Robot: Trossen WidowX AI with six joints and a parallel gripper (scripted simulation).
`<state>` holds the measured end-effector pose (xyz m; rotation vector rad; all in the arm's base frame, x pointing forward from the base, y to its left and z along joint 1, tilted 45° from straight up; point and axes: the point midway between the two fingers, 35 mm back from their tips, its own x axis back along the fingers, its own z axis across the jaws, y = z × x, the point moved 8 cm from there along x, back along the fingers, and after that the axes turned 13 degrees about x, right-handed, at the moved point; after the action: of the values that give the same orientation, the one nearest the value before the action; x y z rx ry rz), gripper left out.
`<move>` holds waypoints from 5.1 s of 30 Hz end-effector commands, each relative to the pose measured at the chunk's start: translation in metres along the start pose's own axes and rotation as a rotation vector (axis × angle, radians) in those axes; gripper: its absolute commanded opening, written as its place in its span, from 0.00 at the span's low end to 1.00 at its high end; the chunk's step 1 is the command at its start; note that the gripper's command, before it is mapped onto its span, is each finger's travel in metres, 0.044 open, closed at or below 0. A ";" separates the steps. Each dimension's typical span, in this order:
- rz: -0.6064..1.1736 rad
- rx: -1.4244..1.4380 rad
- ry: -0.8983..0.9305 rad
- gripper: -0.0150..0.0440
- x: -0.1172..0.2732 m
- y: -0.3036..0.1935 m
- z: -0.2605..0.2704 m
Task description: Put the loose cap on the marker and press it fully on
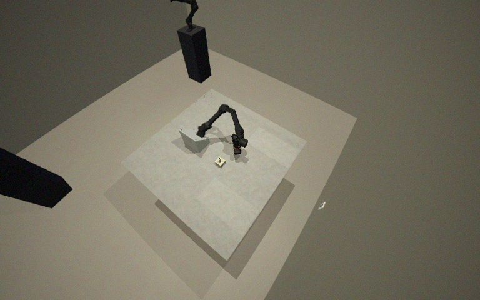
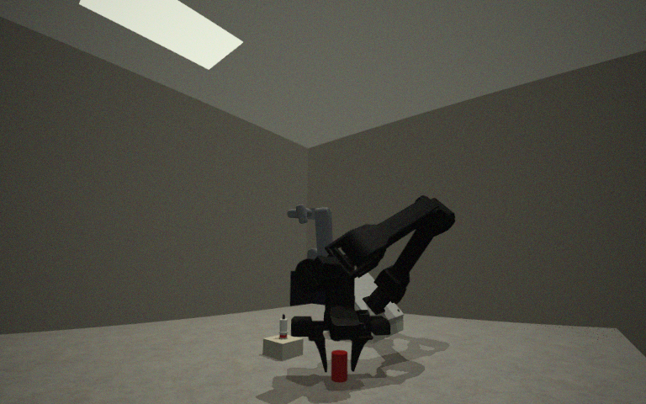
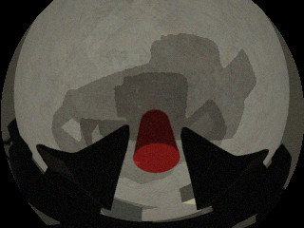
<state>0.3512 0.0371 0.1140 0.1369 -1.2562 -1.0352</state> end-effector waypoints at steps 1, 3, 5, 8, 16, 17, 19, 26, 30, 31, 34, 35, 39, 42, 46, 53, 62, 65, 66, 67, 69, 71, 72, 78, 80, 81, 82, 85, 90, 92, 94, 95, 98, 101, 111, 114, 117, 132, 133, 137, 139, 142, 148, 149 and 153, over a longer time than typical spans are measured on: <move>-0.004 -0.007 0.003 0.55 -0.001 -0.001 0.000; -0.004 -0.007 0.003 0.50 -0.001 -0.001 0.000; -0.004 -0.007 0.003 0.47 -0.001 -0.001 0.000; -0.004 -0.007 0.003 0.44 -0.001 -0.001 0.000; -0.009 -0.024 -0.018 0.25 0.005 0.001 -0.002; -0.008 -0.023 -0.017 0.25 0.007 0.000 -0.003; -0.007 -0.022 -0.016 0.25 0.012 0.000 -0.003; -0.003 -0.016 -0.010 0.25 0.030 0.000 -0.003; -0.002 -0.013 -0.006 0.25 0.041 -0.001 -0.002; -0.002 -0.012 -0.005 0.25 0.044 -0.001 -0.002; -0.002 -0.009 -0.001 0.25 0.052 -0.001 -0.001; -0.002 -0.009 0.000 0.25 0.055 -0.001 -0.001; -0.001 -0.008 0.001 0.25 0.059 -0.002 -0.001; 0.003 -0.008 -0.004 0.25 0.062 -0.010 -0.007; 0.009 -0.010 -0.010 0.25 0.067 -0.024 -0.018; 0.017 0.004 -0.030 0.25 0.076 -0.051 -0.034; 0.022 0.003 -0.046 0.25 0.088 -0.086 -0.051; 0.023 -0.002 -0.047 0.25 0.091 -0.097 -0.055; 0.023 -0.003 -0.047 0.25 0.092 -0.101 -0.056; 0.023 -0.005 -0.047 0.25 0.094 -0.105 -0.057; 0.023 -0.007 -0.046 0.25 0.096 -0.112 -0.060; 0.024 -0.008 -0.042 0.25 0.098 -0.121 -0.062; 0.024 -0.008 -0.040 0.25 0.099 -0.125 -0.063; 0.021 -0.009 -0.026 0.25 0.106 -0.150 -0.069; 0.019 -0.010 -0.021 0.25 0.108 -0.159 -0.070; 0.018 -0.010 -0.019 0.25 0.109 -0.163 -0.071; 0.017 -0.009 -0.016 0.25 0.110 -0.167 -0.071; 0.012 -0.009 -0.008 0.25 0.113 -0.180 -0.073; 0.009 -0.009 -0.004 0.25 0.114 -0.187 -0.073; 0.009 -0.009 -0.004 0.25 0.111 -0.187 -0.073; 0.009 -0.009 -0.004 0.25 0.109 -0.187 -0.073; 0.009 -0.008 -0.004 0.25 0.109 -0.187 -0.073; 0.009 -0.008 -0.004 0.25 0.107 -0.187 -0.073; 0.009 -0.008 -0.004 0.25 0.104 -0.187 -0.073; 0.009 -0.008 -0.004 0.25 0.087 -0.187 -0.074; 0.008 -0.008 -0.004 0.25 0.082 -0.187 -0.074; 0.008 -0.008 -0.004 0.25 0.077 -0.187 -0.074; 0.007 -0.008 -0.003 0.25 0.054 -0.187 -0.073; 0.007 -0.008 -0.003 0.25 0.054 -0.187 -0.073; 0.007 -0.008 -0.003 0.25 0.054 -0.187 -0.073; 0.007 -0.008 -0.003 0.25 0.054 -0.187 -0.073; 0.012 -0.003 -0.002 0.34 0.054 -0.187 -0.073; 0.012 -0.003 -0.002 0.61 0.054 -0.187 -0.073; 0.012 -0.003 -0.002 0.65 0.054 -0.187 -0.073; 0.012 -0.003 -0.002 0.83 0.054 -0.187 -0.073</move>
<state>0.3029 -0.1383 0.0136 0.1259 -1.2553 -1.0277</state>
